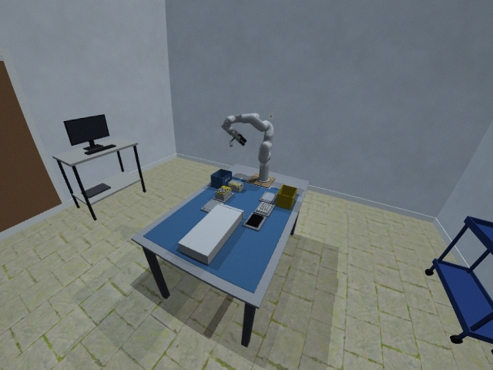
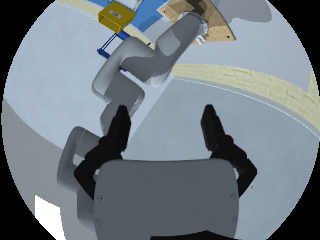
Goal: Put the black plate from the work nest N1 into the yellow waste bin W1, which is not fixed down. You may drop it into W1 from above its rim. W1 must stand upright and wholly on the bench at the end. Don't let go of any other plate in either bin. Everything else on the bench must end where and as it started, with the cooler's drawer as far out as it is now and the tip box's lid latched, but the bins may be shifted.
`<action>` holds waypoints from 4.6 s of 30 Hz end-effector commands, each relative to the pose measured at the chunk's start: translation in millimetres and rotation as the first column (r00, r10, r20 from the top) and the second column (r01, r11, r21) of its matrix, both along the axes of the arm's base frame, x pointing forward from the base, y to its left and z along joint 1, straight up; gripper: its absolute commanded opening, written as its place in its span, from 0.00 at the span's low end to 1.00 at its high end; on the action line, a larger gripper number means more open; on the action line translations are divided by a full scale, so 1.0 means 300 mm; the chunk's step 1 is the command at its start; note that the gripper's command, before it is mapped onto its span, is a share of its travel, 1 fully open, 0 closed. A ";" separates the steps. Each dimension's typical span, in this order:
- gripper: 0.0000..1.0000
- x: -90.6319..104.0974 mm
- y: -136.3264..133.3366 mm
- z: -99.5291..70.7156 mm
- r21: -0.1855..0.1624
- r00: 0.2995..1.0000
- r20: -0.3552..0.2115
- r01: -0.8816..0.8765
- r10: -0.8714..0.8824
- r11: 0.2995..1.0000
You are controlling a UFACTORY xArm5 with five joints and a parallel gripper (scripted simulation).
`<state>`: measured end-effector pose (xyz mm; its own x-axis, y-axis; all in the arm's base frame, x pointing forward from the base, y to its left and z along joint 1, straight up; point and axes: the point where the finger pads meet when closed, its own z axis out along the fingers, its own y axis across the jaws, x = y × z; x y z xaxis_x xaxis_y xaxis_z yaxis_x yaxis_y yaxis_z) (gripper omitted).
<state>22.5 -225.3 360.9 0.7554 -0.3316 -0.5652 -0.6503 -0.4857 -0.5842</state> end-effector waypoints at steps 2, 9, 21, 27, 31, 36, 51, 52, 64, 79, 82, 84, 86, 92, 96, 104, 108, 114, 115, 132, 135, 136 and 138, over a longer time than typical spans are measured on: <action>1.00 0.000 -0.001 0.002 -0.003 1.000 0.000 0.000 0.000 1.000; 1.00 0.000 -0.001 0.002 -0.003 1.000 0.000 0.000 0.000 1.000; 1.00 0.068 -0.015 -0.029 -0.065 0.998 -0.030 -0.058 0.056 0.996; 1.00 0.144 -0.034 -0.074 -0.125 0.992 -0.057 -0.116 0.110 0.985; 1.00 0.218 -0.035 -0.103 -0.185 0.984 -0.080 -0.170 0.157 0.968; 1.00 0.276 -0.030 -0.123 -0.233 0.977 -0.094 -0.210 0.193 0.950; 1.00 0.459 -0.011 -0.194 -0.360 0.952 -0.121 -0.307 0.282 0.881; 1.00 0.465 -0.015 -0.199 -0.360 0.951 -0.123 -0.308 0.283 0.880; 1.00 0.642 0.038 -0.255 -0.471 0.926 -0.128 -0.373 0.356 0.800; 1.00 0.820 0.131 -0.301 -0.572 0.898 -0.115 -0.409 0.424 0.711; 1.00 0.872 0.181 -0.309 -0.615 0.885 -0.094 -0.411 0.455 0.672; 1.00 0.882 0.184 -0.312 -0.616 0.885 -0.096 -0.413 0.456 0.671; 1.00 0.899 0.205 -0.314 -0.635 0.878 -0.083 -0.411 0.471 0.654; 1.00 0.964 0.255 -0.328 -0.659 0.869 -0.078 -0.413 0.489 0.629; 1.00 1.013 0.311 -0.336 -0.696 0.852 -0.049 -0.404 0.522 0.594; 1.00 1.074 0.382 -0.346 -0.729 0.833 -0.022 -0.392 0.553 0.561; 1.00 1.110 0.426 -0.352 -0.733 0.831 -0.026 -0.394 0.555 0.555; 1.00 1.159 0.508 -0.358 -0.763 0.809 0.008 -0.375 0.588 0.527; 1.00 1.168 0.522 -0.359 -0.763 0.809 0.007 -0.376 0.588 0.526; 1.00 1.296 0.706 -0.359 -0.812 0.748 0.087 -0.329 0.658 0.482; 1.00 1.320 0.729 -0.358 -0.812 0.748 0.087 -0.329 0.658 0.482; 1.00 1.320 0.729 -0.358 -0.812 0.748 0.087 -0.329 0.658 0.482; 1.00 1.345 0.752 -0.357 -0.812 0.748 0.087 -0.329 0.658 0.482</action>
<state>415.6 -7.5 251.7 0.9999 0.0101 0.0043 0.0101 -0.9999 0.0001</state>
